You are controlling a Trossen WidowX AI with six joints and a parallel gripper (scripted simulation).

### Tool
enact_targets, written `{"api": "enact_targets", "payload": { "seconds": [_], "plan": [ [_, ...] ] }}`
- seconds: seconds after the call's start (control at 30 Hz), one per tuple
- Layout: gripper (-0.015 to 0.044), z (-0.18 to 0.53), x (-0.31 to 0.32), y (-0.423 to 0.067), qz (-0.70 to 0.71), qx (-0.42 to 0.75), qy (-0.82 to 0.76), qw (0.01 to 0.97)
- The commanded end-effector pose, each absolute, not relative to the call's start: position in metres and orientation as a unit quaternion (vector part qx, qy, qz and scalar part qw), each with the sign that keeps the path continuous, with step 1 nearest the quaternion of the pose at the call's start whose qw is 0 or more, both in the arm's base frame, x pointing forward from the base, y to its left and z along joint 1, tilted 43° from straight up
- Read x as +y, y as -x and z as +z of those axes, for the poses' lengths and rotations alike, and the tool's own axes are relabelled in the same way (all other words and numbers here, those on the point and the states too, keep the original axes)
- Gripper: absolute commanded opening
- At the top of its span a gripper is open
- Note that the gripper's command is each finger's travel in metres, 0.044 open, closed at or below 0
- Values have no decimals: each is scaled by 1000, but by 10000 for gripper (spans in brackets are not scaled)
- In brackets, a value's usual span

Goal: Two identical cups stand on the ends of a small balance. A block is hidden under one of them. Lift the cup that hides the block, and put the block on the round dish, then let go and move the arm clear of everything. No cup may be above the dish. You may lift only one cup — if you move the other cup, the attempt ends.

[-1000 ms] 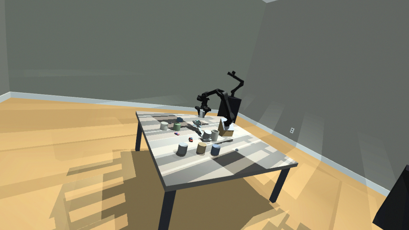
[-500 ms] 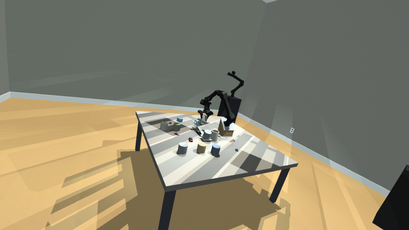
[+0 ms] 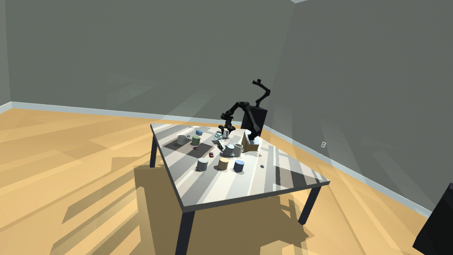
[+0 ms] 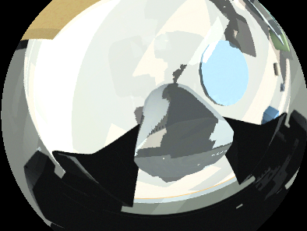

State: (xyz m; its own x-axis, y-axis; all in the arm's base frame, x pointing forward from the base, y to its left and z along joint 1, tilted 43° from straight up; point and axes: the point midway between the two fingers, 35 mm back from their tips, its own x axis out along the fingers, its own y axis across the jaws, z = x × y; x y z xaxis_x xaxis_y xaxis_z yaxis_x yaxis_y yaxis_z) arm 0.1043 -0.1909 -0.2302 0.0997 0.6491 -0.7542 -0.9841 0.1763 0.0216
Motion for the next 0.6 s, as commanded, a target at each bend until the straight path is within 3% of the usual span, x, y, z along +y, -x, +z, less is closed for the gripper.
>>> {"api": "enact_targets", "payload": {
  "seconds": [0.0, 0.17, 0.57],
  "plan": [
    [0, -235, -185, -105, 587, 324, 254, 698],
    [0, -241, -179, -106, 587, 323, 254, 698],
    [315, -237, -184, -105, 588, 324, 257, 695]
  ]
}}
